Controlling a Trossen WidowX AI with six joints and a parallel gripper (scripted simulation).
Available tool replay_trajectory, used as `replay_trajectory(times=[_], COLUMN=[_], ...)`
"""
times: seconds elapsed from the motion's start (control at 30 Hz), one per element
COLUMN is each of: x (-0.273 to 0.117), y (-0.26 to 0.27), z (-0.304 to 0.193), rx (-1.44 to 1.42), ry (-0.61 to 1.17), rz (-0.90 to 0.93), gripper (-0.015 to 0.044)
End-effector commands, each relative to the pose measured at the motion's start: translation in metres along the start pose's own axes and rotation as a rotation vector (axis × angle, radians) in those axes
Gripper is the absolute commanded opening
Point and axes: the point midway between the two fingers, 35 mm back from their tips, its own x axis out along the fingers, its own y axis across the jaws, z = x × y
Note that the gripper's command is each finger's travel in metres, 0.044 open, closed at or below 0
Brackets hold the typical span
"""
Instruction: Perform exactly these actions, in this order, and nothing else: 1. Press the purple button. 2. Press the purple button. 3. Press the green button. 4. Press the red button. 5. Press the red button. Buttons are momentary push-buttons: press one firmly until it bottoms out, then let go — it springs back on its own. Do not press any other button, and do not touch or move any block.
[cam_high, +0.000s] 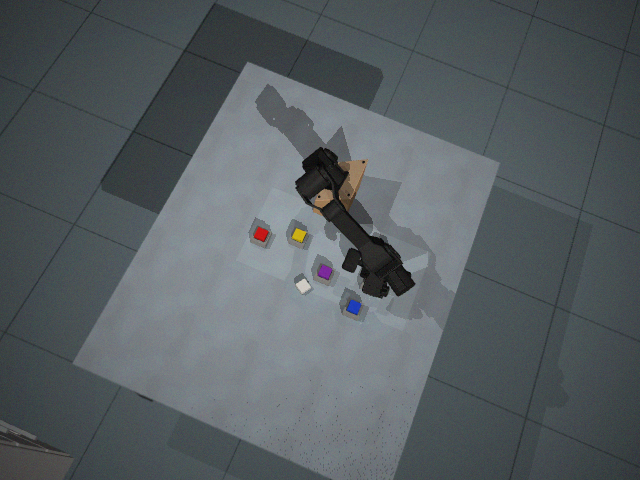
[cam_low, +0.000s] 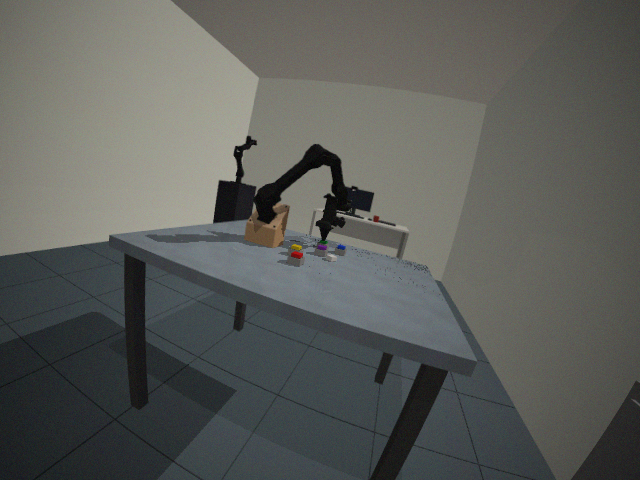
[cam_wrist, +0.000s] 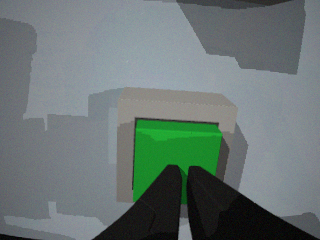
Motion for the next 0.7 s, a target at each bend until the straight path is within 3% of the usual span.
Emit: replay_trajectory(times=[0.0, 0.17, 0.3, 0.47, 0.67], x=[-0.028, -0.031, -0.086, -0.09, -0.097], y=[0.002, 0.002, 0.002, 0.001, -0.054], z=[0.001, 0.001, 0.001, 0.001, 0.022], rx=[0.003, 0.003, 0.002, 0.001, -0.015], ry=[-0.01, -0.01, -0.009, -0.008, 0.042], rz=[0.013, 0.013, 0.015, 0.015, 0.044], gripper=[0.002, 0.002, 0.002, 0.002, 0.002])
